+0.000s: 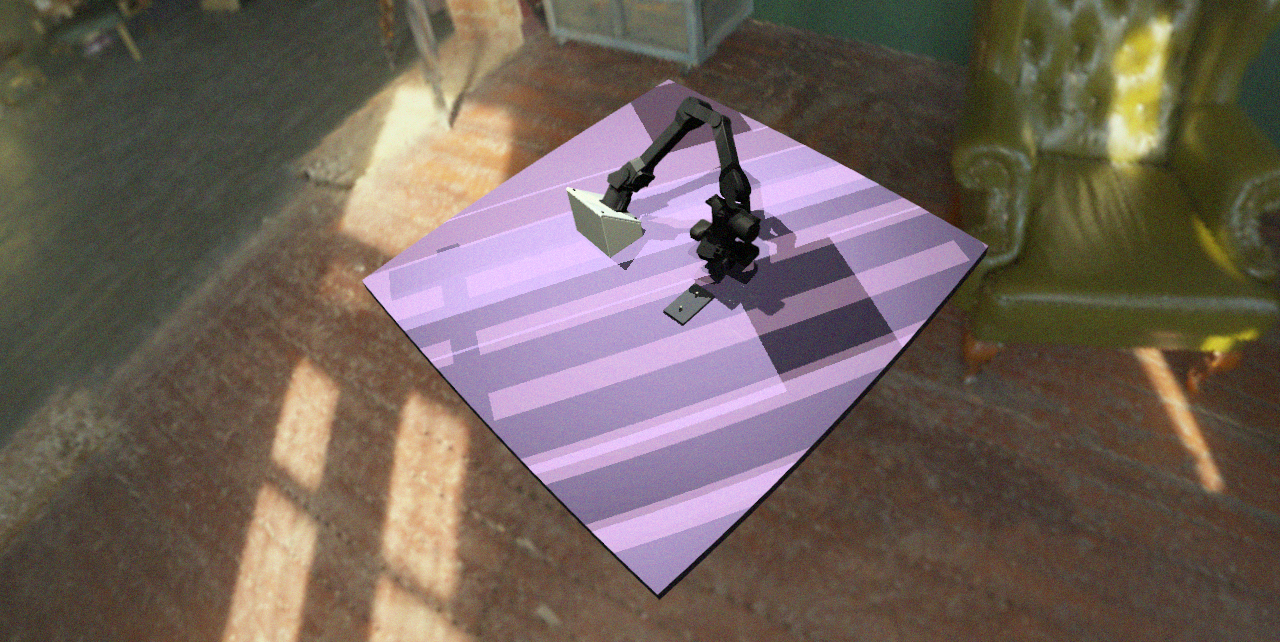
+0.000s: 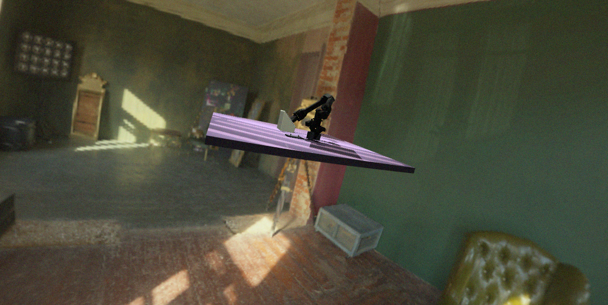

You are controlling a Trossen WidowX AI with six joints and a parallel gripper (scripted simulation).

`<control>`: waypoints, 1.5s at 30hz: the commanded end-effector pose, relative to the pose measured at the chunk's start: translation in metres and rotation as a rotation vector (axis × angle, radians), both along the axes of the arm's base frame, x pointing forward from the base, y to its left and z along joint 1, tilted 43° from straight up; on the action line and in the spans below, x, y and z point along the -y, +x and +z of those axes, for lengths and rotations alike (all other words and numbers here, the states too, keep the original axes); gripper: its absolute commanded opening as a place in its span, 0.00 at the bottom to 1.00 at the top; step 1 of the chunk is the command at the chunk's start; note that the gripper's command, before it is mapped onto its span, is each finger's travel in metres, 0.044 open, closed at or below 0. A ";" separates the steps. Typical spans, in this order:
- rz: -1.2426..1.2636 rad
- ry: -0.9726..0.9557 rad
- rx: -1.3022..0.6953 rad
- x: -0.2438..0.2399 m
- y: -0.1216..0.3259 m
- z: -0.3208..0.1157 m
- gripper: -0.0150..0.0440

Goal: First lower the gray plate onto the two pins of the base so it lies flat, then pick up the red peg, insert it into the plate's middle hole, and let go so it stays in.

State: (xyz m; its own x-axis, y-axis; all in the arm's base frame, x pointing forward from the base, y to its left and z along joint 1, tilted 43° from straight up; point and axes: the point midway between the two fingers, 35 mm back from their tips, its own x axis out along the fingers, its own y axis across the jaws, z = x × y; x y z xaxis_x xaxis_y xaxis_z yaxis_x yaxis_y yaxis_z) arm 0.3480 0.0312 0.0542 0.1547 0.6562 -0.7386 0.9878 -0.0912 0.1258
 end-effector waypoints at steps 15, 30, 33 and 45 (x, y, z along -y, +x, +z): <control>-0.004 -0.009 0.014 0.040 -0.002 0.042 0.25; -0.003 -0.007 0.013 0.069 -0.014 0.078 0.25; -0.003 -0.005 0.013 0.074 -0.017 0.086 0.25; -0.008 -0.003 0.009 0.087 -0.017 0.082 0.25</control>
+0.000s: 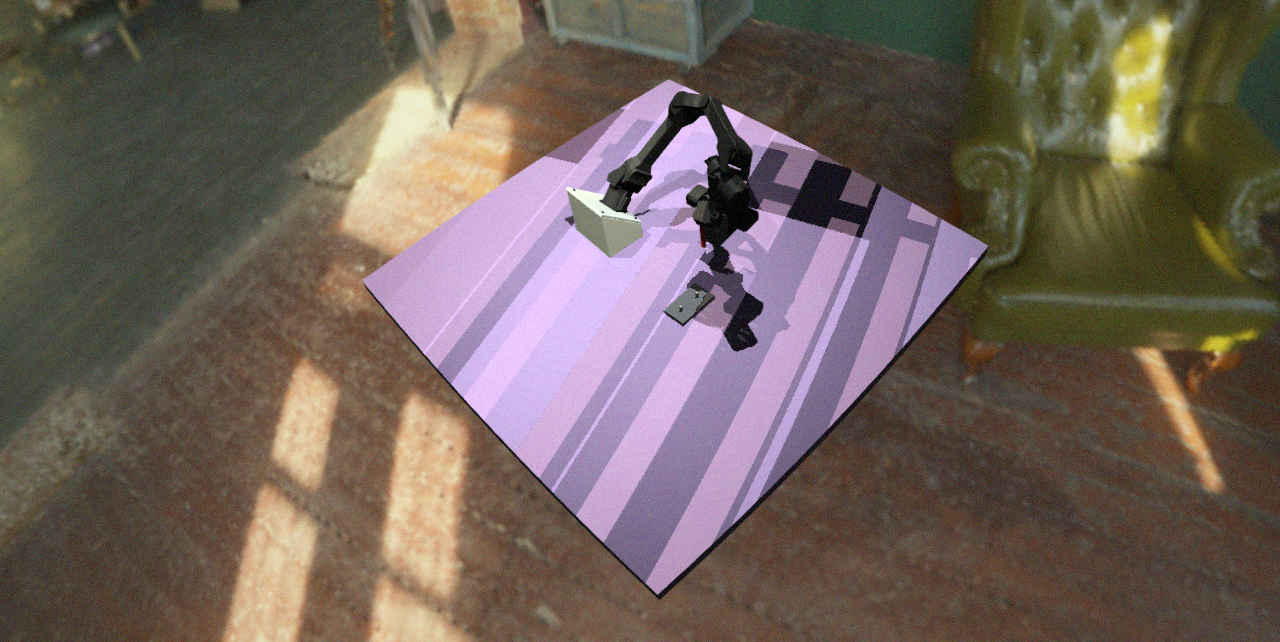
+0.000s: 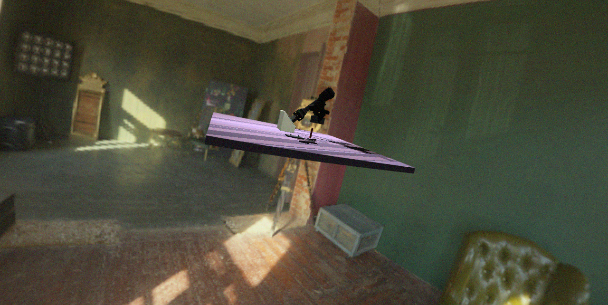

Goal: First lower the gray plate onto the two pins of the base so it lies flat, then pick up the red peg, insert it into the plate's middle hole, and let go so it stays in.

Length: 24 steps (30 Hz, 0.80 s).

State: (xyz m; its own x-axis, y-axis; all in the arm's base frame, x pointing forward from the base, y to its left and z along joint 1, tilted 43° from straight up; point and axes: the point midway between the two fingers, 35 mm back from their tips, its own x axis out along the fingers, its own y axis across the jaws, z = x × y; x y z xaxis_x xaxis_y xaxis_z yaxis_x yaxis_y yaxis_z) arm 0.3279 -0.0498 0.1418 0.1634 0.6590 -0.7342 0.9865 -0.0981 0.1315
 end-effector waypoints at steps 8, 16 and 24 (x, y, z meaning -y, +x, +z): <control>-0.010 -0.008 -0.003 0.017 0.009 -0.028 0.25; -0.018 -0.008 -0.009 0.028 0.014 -0.051 0.25; -0.027 -0.006 -0.017 0.038 0.017 -0.075 0.25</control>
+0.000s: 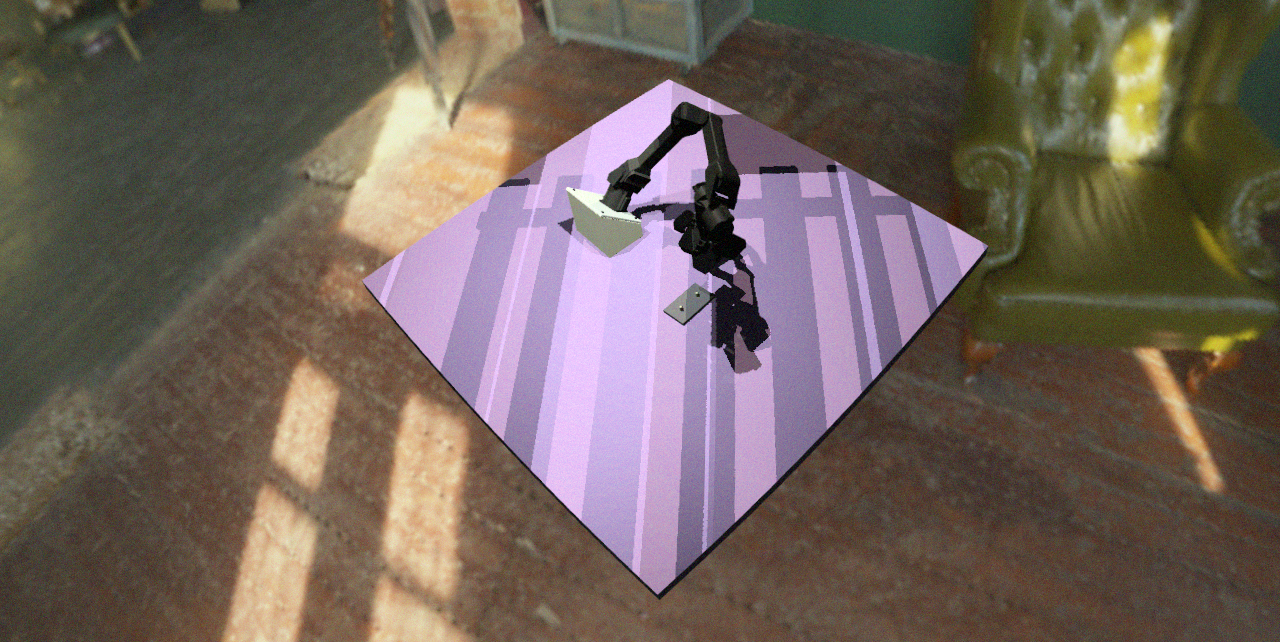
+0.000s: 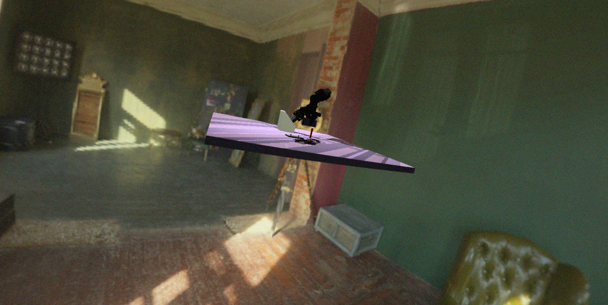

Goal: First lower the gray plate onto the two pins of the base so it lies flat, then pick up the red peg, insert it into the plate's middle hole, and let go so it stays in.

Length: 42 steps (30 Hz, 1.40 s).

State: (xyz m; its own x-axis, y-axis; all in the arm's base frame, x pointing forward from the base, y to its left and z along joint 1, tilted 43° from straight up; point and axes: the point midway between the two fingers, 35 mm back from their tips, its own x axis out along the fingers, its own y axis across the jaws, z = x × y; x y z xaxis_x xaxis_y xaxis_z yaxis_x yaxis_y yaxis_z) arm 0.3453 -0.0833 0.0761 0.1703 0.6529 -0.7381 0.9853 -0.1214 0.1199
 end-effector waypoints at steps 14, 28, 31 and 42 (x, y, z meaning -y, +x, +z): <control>-0.019 -0.001 -0.019 0.021 0.001 -0.053 0.25; -0.033 0.003 -0.031 0.033 -0.002 -0.092 0.25; -0.033 0.003 -0.031 0.033 -0.002 -0.092 0.25; -0.033 0.003 -0.031 0.033 -0.002 -0.092 0.25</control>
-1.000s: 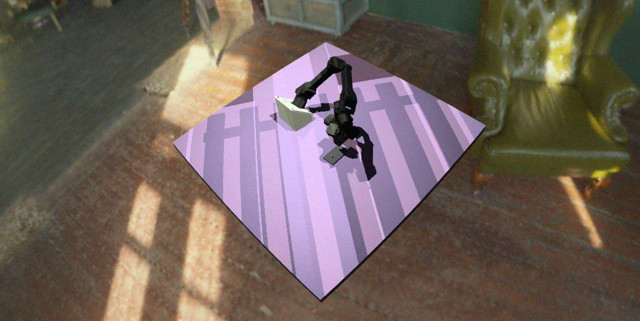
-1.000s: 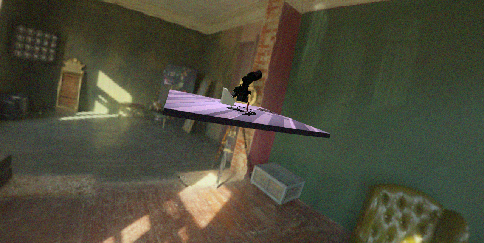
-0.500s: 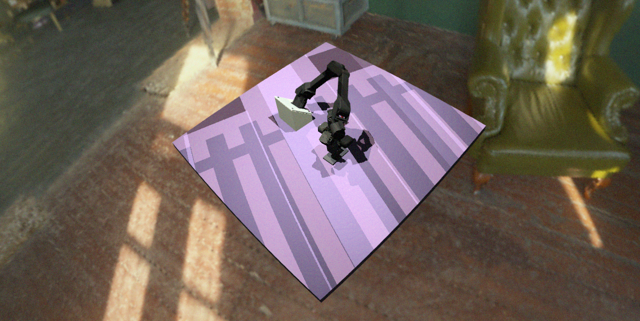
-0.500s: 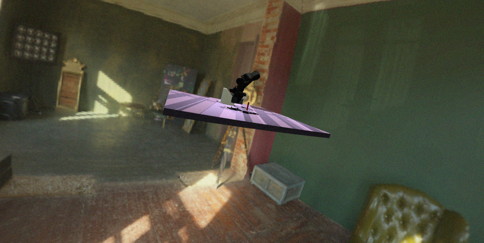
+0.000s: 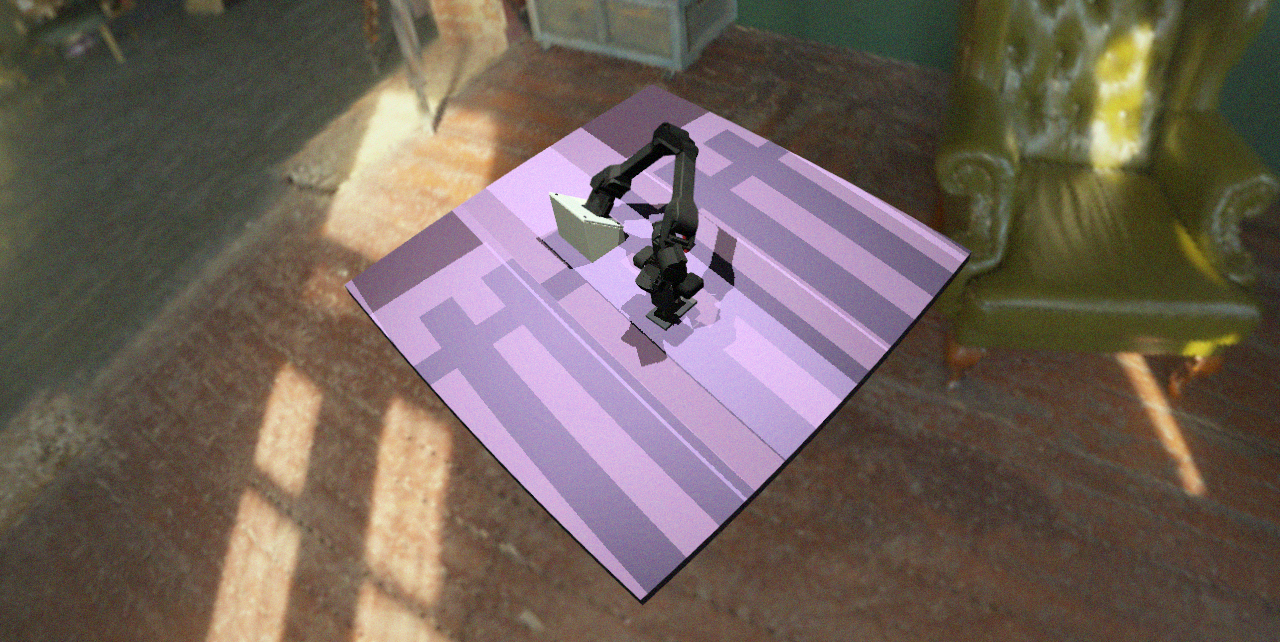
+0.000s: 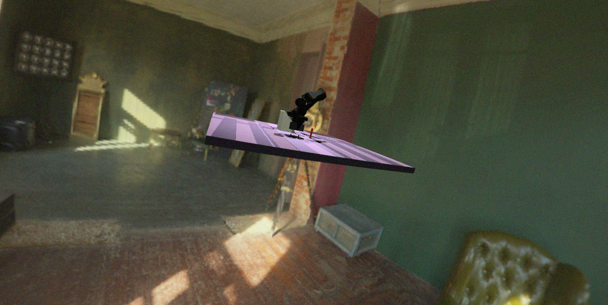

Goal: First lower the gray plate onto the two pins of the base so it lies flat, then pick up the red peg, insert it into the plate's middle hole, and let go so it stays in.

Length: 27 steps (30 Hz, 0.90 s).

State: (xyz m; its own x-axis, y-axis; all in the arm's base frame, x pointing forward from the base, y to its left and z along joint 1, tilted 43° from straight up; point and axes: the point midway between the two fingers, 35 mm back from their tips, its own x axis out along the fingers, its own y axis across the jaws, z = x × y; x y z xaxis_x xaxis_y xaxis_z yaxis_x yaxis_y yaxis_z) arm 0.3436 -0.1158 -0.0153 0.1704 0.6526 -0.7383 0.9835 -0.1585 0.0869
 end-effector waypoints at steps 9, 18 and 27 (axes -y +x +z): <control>0.004 -0.005 0.001 0.001 -0.001 -0.001 0.25; 0.004 -0.005 0.001 -0.006 0.001 -0.010 0.25; 0.004 -0.004 0.001 -0.012 0.003 -0.017 0.25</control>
